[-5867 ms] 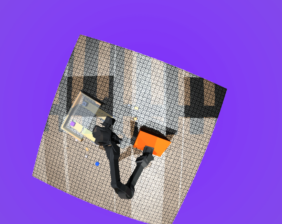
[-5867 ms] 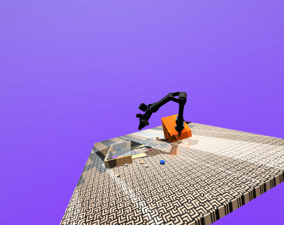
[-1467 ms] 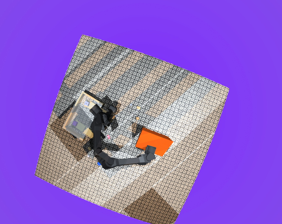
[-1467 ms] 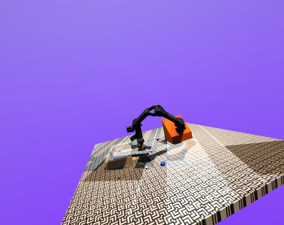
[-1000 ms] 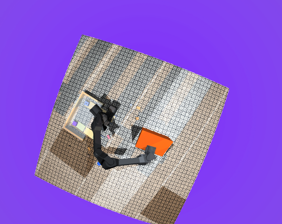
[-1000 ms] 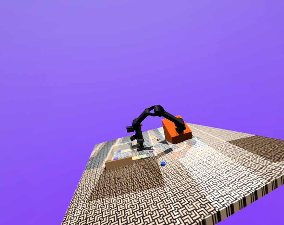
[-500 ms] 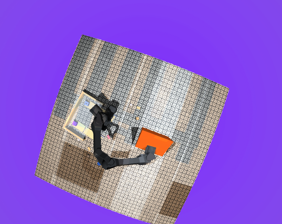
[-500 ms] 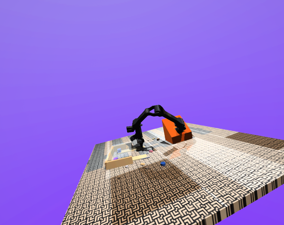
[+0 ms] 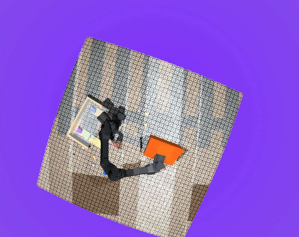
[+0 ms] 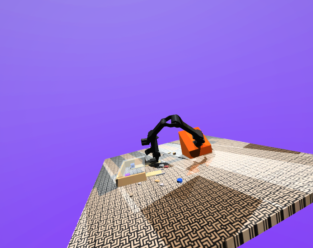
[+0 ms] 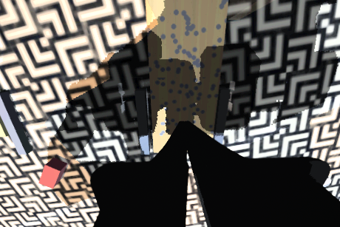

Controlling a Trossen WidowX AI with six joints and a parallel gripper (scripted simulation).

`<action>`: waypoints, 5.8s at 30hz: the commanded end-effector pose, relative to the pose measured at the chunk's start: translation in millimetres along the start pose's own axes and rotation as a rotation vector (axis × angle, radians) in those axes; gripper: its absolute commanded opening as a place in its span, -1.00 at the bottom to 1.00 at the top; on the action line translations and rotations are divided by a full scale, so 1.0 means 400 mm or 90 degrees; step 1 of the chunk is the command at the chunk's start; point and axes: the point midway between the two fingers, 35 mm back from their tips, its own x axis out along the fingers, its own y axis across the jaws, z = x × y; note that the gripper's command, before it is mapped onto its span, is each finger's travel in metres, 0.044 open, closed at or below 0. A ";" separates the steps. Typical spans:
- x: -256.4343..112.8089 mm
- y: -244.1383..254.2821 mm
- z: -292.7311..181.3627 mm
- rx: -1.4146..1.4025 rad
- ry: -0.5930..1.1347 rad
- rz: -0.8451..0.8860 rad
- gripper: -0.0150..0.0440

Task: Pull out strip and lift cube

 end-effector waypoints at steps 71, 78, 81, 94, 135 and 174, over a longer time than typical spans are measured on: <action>0.011 0.000 -0.274 0.006 0.016 0.001 -0.49; 0.011 0.000 -0.294 0.006 0.016 0.001 -0.49; 0.011 0.000 -0.302 0.006 0.016 0.001 -0.49; 0.010 0.000 -0.337 0.006 0.016 0.000 -0.49; 0.008 0.000 -0.422 0.007 0.017 0.000 -0.49; 0.008 0.000 -0.422 0.007 0.017 0.000 -0.49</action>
